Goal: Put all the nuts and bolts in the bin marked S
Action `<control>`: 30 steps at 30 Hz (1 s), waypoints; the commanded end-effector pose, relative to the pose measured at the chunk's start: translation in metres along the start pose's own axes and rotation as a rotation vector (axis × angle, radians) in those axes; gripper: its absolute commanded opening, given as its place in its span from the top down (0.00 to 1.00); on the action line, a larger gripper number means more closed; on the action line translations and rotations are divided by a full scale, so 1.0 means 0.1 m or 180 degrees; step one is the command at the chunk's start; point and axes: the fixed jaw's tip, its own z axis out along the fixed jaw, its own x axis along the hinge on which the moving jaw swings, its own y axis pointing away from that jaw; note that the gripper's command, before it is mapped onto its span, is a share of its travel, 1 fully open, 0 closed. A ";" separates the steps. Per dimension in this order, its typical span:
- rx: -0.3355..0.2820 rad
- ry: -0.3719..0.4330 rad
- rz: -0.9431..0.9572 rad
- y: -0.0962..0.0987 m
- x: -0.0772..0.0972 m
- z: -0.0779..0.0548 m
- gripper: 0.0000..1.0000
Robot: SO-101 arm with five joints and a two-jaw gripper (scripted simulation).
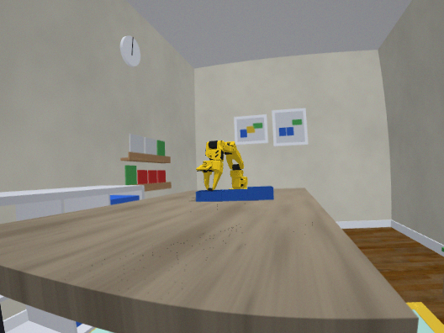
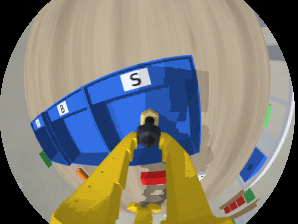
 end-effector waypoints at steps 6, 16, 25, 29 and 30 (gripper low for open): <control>-0.0007 -0.0274 -0.0053 0.02 -0.11 -0.12 1.00; -0.0007 -0.0274 -0.0053 0.02 -0.11 -0.11 1.00; -0.0007 -0.0274 -0.0053 0.02 -0.10 -0.06 1.00; -0.0007 -0.0274 -0.0053 0.02 -0.10 -0.06 1.00; -0.0007 -0.0274 -0.0053 0.02 -0.10 -0.06 1.00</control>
